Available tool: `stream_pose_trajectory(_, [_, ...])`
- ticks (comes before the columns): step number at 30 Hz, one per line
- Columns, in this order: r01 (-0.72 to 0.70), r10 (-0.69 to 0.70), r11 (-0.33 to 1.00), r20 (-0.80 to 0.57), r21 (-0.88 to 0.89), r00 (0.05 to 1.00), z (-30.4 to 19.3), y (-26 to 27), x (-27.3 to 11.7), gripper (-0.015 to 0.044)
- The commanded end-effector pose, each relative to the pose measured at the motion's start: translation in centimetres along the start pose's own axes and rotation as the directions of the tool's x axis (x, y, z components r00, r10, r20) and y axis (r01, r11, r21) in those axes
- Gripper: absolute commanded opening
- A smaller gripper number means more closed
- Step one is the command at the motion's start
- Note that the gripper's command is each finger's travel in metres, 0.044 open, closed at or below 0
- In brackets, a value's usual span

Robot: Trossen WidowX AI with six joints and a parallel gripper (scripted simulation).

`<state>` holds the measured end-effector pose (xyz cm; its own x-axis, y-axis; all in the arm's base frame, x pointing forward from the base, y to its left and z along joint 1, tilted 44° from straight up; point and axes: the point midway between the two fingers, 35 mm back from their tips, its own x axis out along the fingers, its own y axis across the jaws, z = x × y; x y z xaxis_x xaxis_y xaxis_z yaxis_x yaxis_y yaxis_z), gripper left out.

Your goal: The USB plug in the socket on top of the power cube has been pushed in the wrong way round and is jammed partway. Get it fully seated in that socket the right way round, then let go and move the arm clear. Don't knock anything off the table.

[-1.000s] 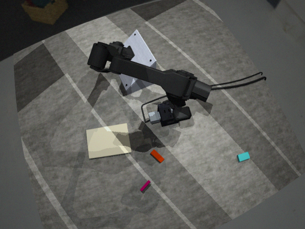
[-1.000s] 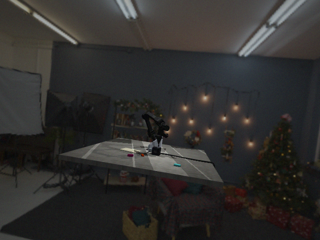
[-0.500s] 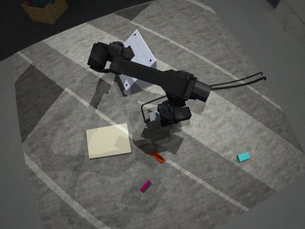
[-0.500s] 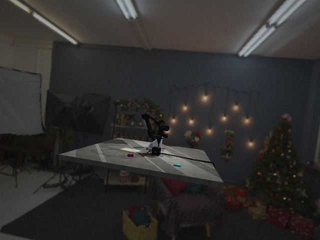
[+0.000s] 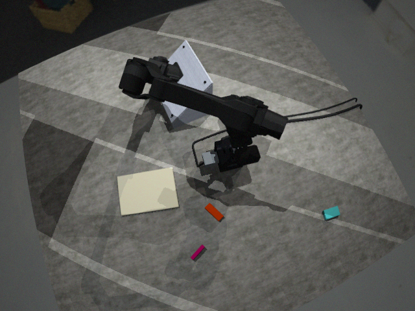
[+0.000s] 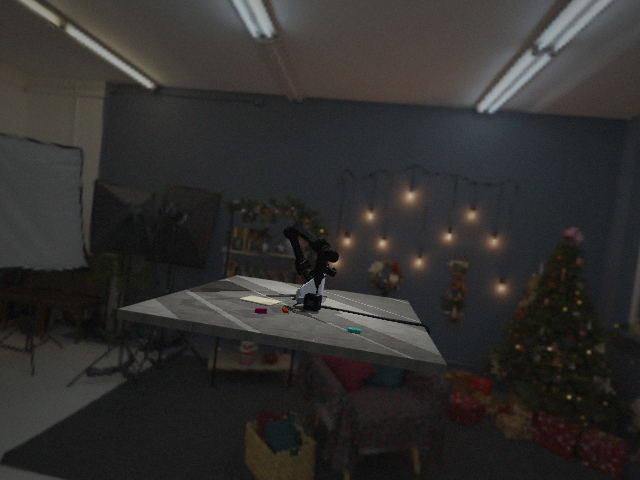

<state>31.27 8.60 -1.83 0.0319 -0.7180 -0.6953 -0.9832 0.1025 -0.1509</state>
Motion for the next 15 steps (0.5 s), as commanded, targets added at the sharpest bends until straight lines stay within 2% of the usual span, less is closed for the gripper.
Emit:
stream_pose_trajectory(1, [0.002, -0.002, 1.000, -0.002, -0.003, 1.000, 0.00, -0.01, 0.11, 0.0000])
stream_pose_trajectory(15, [0.002, -0.002, 1.000, -0.002, -0.003, 1.000, 0.00, -0.01, 0.27, 0.0000])
